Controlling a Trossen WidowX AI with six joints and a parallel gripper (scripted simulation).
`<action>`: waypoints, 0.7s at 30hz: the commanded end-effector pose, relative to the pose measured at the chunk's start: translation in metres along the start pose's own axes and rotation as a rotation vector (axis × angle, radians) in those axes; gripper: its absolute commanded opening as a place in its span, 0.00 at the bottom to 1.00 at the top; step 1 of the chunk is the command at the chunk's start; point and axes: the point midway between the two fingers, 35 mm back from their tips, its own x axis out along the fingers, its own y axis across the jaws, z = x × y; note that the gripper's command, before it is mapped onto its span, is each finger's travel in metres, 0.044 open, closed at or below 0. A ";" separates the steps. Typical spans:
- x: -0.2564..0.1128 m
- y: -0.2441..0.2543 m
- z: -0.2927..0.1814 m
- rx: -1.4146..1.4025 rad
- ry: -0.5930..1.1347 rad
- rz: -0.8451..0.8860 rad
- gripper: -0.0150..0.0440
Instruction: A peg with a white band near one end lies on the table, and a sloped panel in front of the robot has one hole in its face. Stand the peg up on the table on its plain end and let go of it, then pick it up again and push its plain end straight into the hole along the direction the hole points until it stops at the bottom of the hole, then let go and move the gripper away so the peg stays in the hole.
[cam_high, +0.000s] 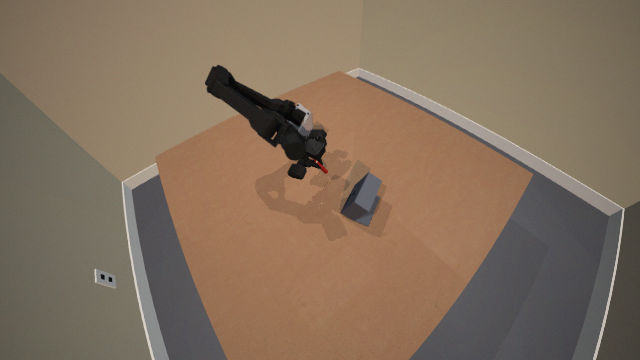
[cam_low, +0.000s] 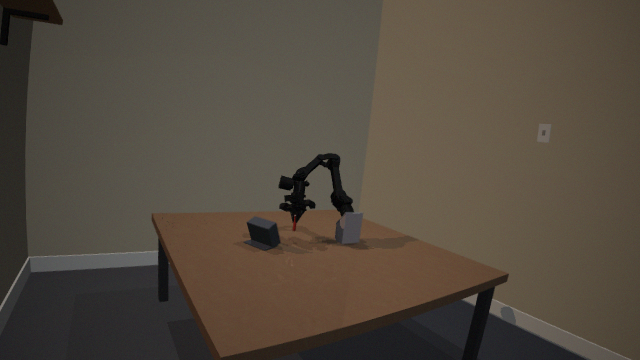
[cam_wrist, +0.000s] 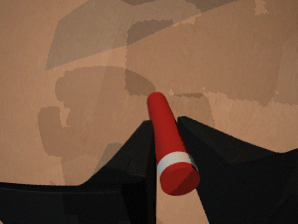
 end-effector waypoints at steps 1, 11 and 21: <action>0.003 0.001 0.001 -0.006 -0.046 0.013 0.25; 0.006 -0.001 0.006 -0.018 -0.147 0.022 0.25; 0.007 -0.004 0.011 -0.037 -0.249 0.016 0.25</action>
